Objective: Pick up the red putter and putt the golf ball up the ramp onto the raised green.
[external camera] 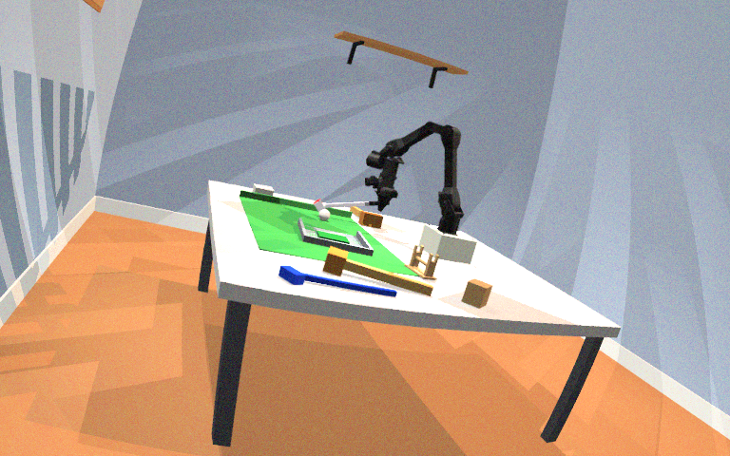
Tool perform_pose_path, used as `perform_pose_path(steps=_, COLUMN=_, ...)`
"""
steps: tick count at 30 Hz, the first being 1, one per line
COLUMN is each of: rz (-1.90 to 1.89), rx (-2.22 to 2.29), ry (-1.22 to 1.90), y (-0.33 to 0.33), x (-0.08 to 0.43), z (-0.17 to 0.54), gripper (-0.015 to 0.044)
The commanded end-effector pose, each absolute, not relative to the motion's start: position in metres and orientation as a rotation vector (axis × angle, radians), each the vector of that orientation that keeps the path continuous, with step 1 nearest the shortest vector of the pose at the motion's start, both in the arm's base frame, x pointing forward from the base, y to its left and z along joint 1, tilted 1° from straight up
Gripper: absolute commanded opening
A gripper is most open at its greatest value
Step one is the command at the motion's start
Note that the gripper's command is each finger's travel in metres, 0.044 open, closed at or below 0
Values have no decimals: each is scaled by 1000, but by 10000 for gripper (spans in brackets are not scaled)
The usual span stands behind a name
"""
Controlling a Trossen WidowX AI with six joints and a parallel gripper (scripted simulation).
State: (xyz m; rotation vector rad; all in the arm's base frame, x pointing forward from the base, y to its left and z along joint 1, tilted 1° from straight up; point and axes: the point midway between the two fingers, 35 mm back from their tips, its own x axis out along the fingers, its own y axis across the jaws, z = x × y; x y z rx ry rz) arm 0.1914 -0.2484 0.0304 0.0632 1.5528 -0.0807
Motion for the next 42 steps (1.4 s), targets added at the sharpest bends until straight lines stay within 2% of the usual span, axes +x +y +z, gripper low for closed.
perform_pose_path(steps=1, rz=-82, rx=61, ry=1551, y=-249, x=192, z=32, gripper=0)
perform_pose_path(steps=17, rz=-91, rx=60, ry=1548, y=-278, x=189, z=29, gripper=0)
perform_pose_path(steps=30, rz=-83, rx=64, ry=1551, y=-274, x=189, z=28, gripper=0)
perform_pose_path(steps=39, rz=-83, rx=67, ry=1548, y=-159, x=204, z=28, gripper=0)
perform_pose_path(steps=42, rz=-83, rx=68, ry=1547, y=-141, x=202, z=26, gripper=0)
